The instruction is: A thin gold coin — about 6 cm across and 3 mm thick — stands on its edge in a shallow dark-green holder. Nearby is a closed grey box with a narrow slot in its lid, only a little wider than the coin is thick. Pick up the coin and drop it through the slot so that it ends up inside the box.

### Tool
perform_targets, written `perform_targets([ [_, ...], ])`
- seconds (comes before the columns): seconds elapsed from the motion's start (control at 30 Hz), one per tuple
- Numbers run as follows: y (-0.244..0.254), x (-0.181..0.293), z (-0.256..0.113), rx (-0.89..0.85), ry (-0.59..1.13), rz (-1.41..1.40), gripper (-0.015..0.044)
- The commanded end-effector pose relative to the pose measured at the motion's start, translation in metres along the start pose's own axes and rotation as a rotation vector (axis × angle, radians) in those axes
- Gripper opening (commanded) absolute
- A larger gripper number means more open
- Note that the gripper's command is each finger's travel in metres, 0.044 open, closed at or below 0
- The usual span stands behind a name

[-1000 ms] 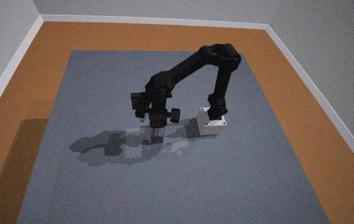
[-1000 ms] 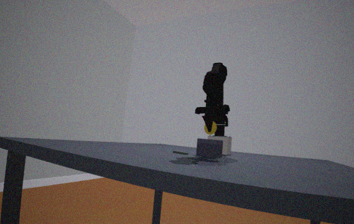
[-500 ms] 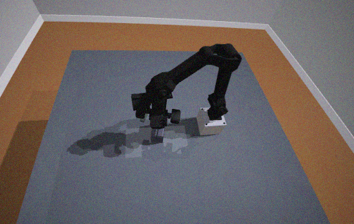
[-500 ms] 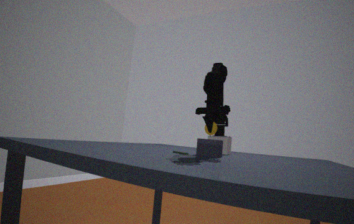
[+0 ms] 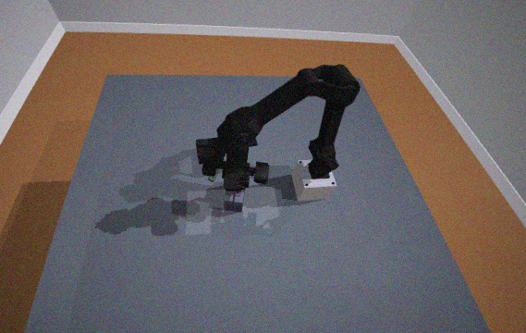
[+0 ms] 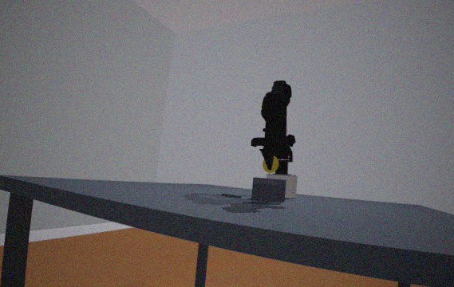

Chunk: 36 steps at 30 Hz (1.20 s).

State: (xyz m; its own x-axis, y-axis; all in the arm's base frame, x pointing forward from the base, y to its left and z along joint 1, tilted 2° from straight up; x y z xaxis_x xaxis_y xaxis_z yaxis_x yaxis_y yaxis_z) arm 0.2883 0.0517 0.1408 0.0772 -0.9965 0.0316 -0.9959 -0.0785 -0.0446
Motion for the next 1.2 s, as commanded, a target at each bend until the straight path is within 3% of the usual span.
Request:
perform_targets([
  [0.0, 0.0017, -0.0002, 0.0011, -0.006, 0.0, 0.004, 0.0],
  [1.17, 0.0042, 0.0, 0.0086, -0.001, 0.0, -0.004, 0.0],
])
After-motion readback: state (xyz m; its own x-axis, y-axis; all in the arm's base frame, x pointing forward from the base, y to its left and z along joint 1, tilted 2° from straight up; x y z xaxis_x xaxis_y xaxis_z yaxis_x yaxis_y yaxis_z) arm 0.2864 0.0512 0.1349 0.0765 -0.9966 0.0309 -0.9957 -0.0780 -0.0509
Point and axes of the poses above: the point midway between the two fingers, 35 mm back from their tips, its own z axis out along the fingers, its own y axis across the jaws, x = y × z, the point moved 9 cm from there along -z, back along the fingers, and after that the axes turned 15 degrees about -z, right-handed, at the moved point
